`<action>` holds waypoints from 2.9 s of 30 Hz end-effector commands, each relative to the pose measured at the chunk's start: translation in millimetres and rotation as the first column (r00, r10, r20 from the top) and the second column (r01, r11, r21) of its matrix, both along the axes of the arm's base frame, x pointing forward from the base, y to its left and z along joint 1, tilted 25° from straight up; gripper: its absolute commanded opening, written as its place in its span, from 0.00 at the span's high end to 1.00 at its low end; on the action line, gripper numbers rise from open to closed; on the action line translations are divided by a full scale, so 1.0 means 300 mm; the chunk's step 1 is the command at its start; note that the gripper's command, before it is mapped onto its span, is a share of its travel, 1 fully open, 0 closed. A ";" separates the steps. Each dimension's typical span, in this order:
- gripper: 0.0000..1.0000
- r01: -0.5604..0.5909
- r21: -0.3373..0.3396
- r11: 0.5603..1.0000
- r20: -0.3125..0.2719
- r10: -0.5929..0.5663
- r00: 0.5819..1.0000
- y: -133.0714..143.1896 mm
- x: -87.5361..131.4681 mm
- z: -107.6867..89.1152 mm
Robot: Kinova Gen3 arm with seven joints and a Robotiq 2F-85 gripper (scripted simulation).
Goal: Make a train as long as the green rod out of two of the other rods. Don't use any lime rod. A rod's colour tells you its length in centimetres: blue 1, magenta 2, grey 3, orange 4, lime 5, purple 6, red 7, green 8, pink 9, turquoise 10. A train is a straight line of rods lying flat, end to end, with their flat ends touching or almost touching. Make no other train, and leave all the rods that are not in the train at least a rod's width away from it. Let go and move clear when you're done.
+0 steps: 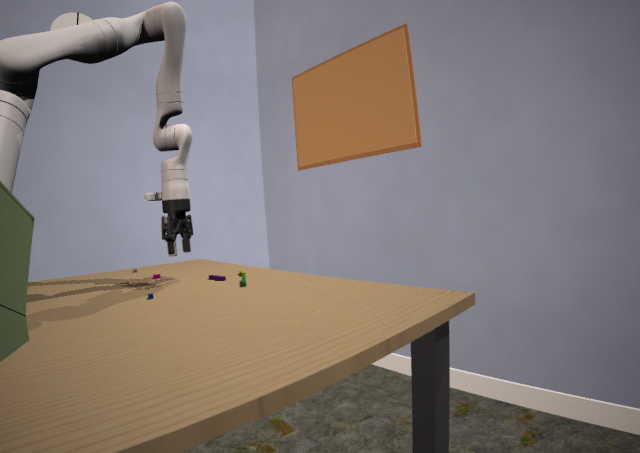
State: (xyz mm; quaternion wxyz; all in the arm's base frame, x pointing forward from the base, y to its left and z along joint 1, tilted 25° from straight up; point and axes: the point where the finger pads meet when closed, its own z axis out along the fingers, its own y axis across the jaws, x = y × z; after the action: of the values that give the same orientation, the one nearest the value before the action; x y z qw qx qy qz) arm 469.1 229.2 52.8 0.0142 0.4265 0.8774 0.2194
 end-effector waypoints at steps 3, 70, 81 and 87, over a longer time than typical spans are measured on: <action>0.00 -0.003 0.000 1.000 0.002 0.003 1.000 0.005 0.000 0.003; 0.00 -0.003 0.000 1.000 0.002 0.003 1.000 0.005 0.000 0.003; 0.00 -0.003 0.000 1.000 0.002 0.003 1.000 0.005 0.000 0.003; 0.00 0.035 0.002 0.999 -0.009 -0.035 0.999 0.033 0.018 0.013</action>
State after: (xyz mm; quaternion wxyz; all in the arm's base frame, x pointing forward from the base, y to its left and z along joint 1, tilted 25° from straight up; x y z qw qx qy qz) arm 471.6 232.2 53.7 0.0119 0.4410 0.8708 0.2170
